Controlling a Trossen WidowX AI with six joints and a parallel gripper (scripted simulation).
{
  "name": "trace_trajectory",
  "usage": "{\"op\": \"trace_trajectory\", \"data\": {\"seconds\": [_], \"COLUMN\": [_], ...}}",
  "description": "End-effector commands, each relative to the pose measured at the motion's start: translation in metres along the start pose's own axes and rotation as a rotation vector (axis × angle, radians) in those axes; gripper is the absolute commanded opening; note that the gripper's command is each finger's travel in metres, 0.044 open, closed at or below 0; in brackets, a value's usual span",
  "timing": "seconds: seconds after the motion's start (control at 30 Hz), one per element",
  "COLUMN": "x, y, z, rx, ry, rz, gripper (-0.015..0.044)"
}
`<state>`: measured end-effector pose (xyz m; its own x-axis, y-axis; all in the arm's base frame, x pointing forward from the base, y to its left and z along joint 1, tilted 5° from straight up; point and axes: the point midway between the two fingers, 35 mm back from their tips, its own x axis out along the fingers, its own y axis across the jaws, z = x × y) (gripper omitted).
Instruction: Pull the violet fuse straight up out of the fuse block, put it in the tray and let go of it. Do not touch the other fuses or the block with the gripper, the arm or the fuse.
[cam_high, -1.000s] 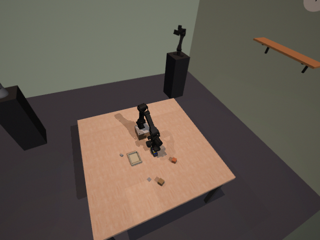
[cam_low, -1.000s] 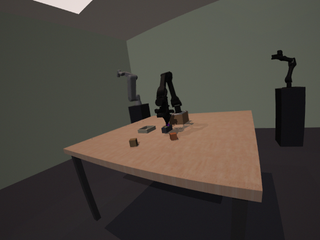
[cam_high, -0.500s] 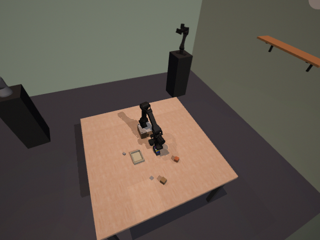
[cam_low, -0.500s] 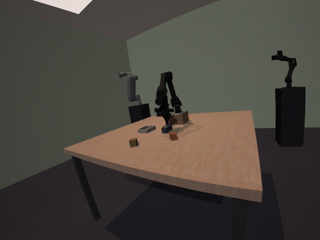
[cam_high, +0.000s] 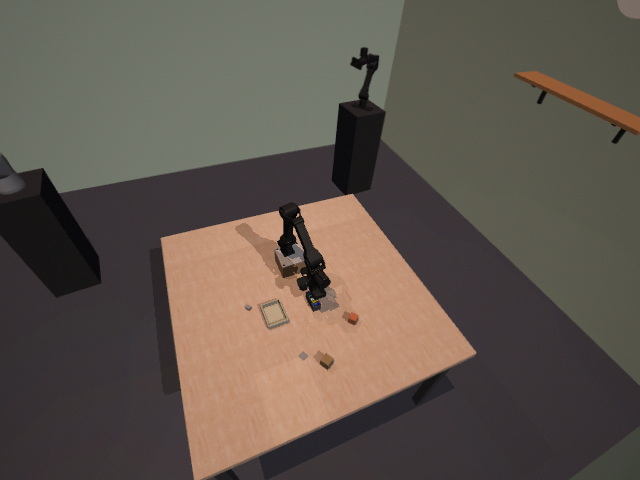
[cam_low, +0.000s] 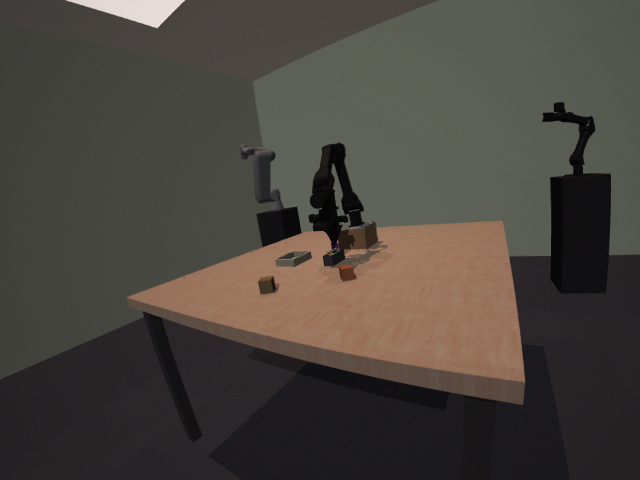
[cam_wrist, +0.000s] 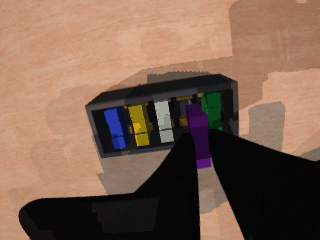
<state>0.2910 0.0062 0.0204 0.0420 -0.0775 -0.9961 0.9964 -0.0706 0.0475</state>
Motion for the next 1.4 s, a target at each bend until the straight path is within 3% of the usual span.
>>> {"op": "trace_trajectory", "data": {"seconds": [0.0,0.7,1.37], "x": [-0.004,-0.025,-0.026], "y": [0.001,0.002,0.026], "z": [0.000,0.003,0.107], "rx": [0.005,0.005,0.005], "ry": [0.004,0.004,-0.002], "rz": [0.006,0.006,0.007], "gripper": [0.0000,0.0000,0.0000]}}
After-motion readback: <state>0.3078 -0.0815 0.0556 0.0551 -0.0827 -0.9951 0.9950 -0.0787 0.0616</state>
